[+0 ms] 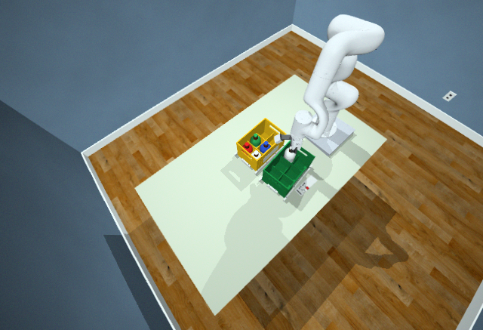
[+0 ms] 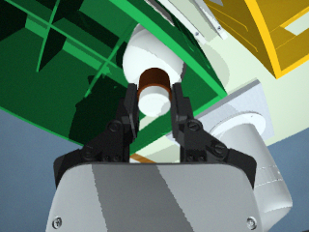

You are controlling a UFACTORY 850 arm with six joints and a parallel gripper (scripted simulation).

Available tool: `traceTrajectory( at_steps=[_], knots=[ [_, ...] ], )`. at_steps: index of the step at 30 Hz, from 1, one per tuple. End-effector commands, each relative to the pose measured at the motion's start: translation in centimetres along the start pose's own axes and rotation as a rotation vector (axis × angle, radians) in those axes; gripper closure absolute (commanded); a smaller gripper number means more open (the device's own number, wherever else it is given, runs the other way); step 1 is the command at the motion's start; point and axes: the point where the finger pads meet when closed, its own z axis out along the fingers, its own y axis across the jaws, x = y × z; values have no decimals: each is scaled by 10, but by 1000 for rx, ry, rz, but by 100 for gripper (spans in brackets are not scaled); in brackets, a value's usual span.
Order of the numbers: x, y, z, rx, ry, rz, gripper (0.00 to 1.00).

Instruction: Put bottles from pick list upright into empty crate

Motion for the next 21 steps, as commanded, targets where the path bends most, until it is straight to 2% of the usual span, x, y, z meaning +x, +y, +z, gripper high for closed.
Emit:
traceTrajectory(
  at_steps=[1,21],
  knots=[
    [1,-1,1,1,1,0,100],
    [1,-1,10,1,1,0,100]
  ],
)
